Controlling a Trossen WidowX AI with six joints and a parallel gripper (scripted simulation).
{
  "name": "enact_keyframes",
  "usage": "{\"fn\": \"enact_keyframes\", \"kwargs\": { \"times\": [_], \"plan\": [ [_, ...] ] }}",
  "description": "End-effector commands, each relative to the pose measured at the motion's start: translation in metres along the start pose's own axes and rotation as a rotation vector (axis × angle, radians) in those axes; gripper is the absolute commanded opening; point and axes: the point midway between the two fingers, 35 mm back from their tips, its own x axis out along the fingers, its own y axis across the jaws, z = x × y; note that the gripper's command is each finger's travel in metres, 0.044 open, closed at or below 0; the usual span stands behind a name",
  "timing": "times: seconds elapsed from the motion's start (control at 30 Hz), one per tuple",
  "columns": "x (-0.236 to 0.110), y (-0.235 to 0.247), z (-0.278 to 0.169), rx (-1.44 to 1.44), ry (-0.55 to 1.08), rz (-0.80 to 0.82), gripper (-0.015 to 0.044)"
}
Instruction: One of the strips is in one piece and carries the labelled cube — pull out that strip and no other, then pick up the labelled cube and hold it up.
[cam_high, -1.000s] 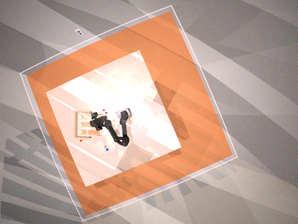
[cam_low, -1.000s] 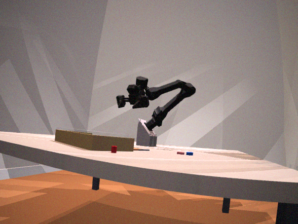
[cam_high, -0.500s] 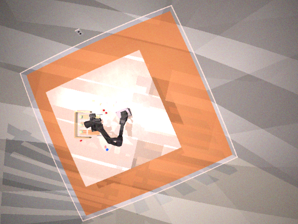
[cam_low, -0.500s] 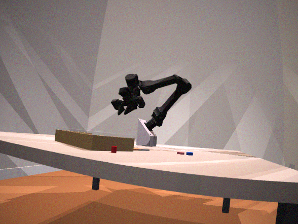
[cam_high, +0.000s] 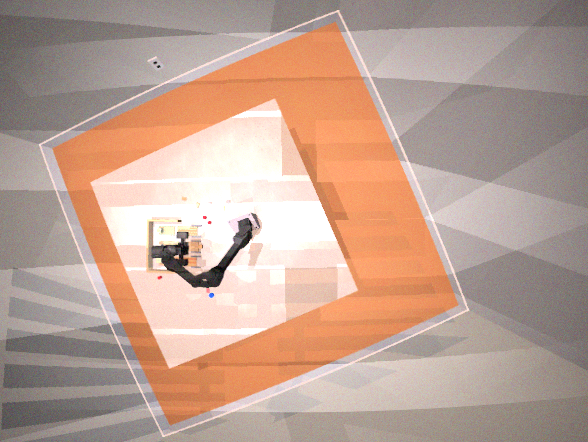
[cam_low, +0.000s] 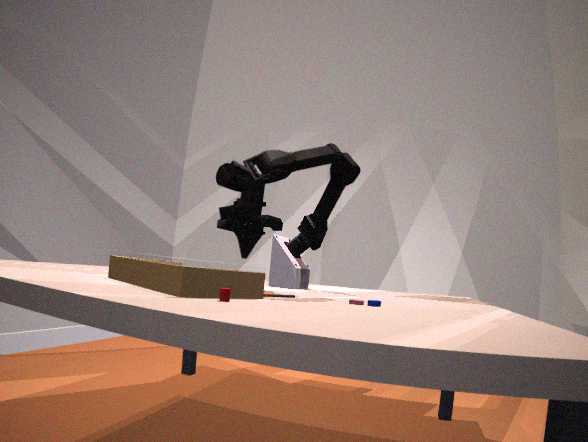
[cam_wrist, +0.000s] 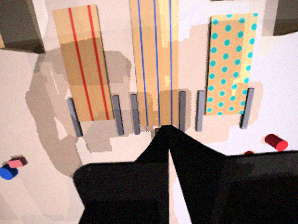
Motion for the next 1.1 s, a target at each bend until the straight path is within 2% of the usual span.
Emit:
{"fn": "enact_keyframes", "kwargs": {
  "times": [0.0,1.07],
  "plan": [
    [0.004,0.005,0.000,0.005,0.051,-0.022,0.0000],
    [0.052,0.003,-0.001,0.006,0.050,-0.023,0.0000]
  ]
}}
